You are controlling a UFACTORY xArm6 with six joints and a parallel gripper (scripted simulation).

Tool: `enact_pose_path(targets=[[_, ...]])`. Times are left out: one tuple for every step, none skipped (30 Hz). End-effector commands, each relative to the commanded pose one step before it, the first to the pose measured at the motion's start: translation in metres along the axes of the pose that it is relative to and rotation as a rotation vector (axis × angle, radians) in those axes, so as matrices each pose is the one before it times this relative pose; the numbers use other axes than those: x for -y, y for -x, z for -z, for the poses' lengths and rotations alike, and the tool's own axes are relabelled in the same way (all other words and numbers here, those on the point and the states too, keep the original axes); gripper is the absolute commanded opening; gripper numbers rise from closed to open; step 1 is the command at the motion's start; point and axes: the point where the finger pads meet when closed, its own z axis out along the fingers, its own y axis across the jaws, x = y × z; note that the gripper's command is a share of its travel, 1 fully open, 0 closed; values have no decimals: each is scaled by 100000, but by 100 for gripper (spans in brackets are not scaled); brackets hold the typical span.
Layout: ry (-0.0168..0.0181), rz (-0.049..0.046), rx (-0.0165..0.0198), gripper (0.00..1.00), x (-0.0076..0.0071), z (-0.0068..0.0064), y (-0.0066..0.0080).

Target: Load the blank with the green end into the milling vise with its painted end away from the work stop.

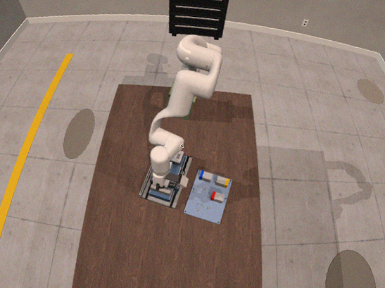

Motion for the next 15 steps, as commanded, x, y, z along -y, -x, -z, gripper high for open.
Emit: enact_pose_path(targets=[[397,28,-21,0,-156,138,-22],[68,0,-12,100,-29,42,-2],[0,0,0,100,0,0,0],[0,0,0,100,0,0,0],[0,0,0,100,0,0,0],[0,0,0,100,0,0,0],[0,0,0,100,0,0,0],[0,0,0,100,0,0,0],[0,0,0,100,0,0,0],[0,0,0,100,0,0,0],[0,0,0,100,0,0,0],[0,0,0,100,0,0,0],[0,0,0,100,0,0,0],[0,0,0,100,0,0,0],[0,0,0,100,0,0,0]])
